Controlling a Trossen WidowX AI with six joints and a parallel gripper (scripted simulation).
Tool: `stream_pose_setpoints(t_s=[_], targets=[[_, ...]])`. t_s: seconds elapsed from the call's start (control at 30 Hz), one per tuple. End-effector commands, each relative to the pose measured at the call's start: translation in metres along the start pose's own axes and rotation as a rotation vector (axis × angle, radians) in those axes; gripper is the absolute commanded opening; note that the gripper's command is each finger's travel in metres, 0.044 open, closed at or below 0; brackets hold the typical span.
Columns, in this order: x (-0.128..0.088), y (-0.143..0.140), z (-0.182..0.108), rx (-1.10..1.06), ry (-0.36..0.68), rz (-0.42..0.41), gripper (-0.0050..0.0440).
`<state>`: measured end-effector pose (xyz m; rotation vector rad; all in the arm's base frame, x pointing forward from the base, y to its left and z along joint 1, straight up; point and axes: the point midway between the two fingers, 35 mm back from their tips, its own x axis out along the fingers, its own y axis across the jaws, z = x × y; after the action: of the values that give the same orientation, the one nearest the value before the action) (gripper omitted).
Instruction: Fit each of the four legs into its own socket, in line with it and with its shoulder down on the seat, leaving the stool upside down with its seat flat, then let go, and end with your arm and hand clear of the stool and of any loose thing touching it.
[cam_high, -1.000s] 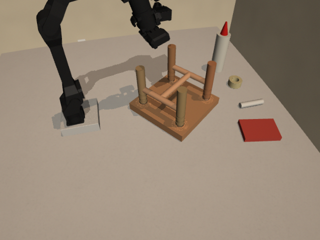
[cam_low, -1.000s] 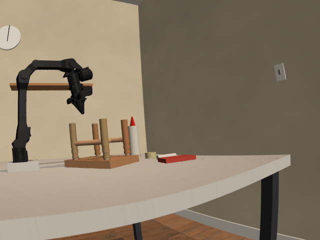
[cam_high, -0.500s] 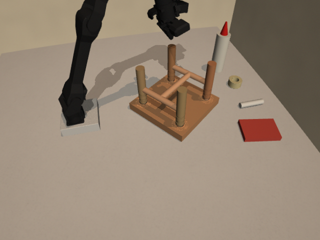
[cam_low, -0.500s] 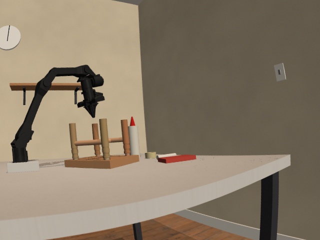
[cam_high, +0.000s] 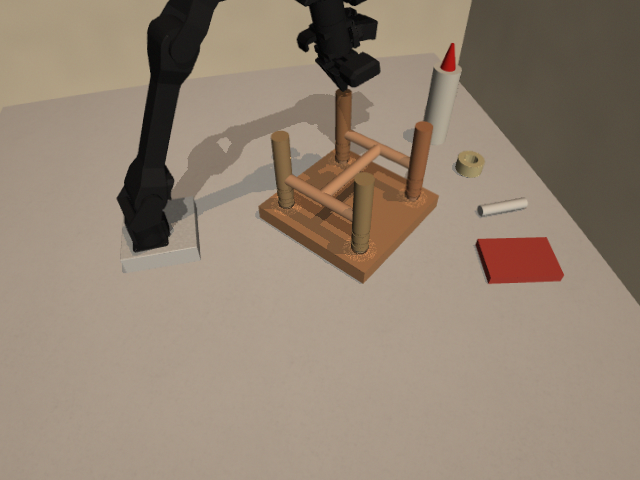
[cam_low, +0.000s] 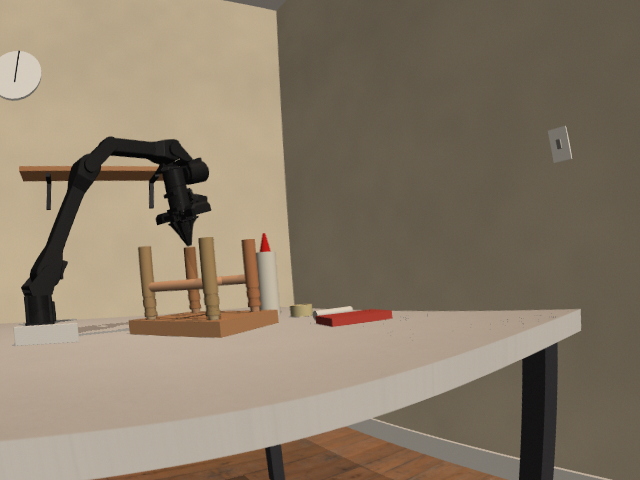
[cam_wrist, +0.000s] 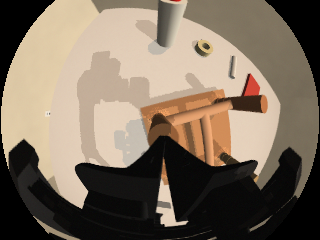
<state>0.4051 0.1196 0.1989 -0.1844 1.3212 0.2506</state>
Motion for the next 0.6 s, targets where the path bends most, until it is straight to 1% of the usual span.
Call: stream_pose_setpoints(t_s=[0.0, 0.07, 0.3, 0.57], targets=[[-0.002, 0.0, -0.001, -0.001, -0.014, -0.004, 0.0], [-0.002, 0.0, -0.001, -0.001, -0.014, -0.004, 0.0], [0.009, 0.0, -0.003, -0.001, -0.014, -0.004, 0.0], [0.013, 0.0, -0.003, -0.001, -0.014, -0.004, 0.0]])
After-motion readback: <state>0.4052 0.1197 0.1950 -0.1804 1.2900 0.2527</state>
